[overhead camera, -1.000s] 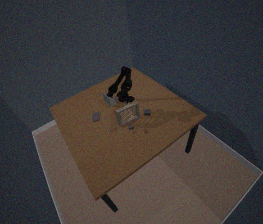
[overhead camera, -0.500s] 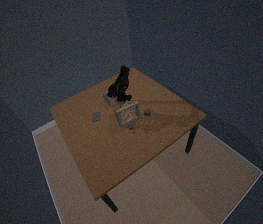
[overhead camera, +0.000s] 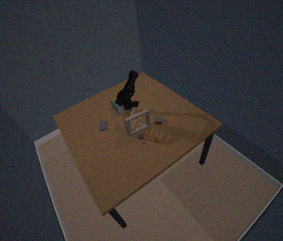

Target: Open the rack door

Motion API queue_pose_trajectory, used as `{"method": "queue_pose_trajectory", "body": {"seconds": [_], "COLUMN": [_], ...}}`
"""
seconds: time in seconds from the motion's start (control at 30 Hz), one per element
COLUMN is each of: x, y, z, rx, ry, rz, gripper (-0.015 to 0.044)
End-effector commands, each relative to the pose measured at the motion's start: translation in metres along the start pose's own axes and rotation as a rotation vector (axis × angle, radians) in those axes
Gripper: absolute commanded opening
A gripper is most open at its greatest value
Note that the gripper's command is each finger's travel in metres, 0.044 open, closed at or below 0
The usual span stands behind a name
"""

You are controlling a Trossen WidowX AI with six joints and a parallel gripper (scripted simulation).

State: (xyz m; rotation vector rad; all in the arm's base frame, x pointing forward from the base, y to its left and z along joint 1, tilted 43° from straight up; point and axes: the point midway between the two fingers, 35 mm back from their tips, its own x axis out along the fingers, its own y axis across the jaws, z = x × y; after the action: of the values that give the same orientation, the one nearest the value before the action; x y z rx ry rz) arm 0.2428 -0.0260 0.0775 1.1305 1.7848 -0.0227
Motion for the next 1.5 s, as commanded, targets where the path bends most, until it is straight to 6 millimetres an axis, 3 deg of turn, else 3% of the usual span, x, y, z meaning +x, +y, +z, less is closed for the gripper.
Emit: {"method": "queue_pose_trajectory", "body": {"seconds": [0.0, 0.67, 1.47], "x": [0.0, 0.0, -0.001], "y": [-0.008, -0.05, -0.097], "z": [0.003, 0.017, 0.053], "rx": [-0.079, -0.356, -0.728], "ry": [-0.006, -0.007, -0.009], "rz": [0.003, 0.0, -0.005], "gripper": [0.0024, 0.0024, 0.0024]}}
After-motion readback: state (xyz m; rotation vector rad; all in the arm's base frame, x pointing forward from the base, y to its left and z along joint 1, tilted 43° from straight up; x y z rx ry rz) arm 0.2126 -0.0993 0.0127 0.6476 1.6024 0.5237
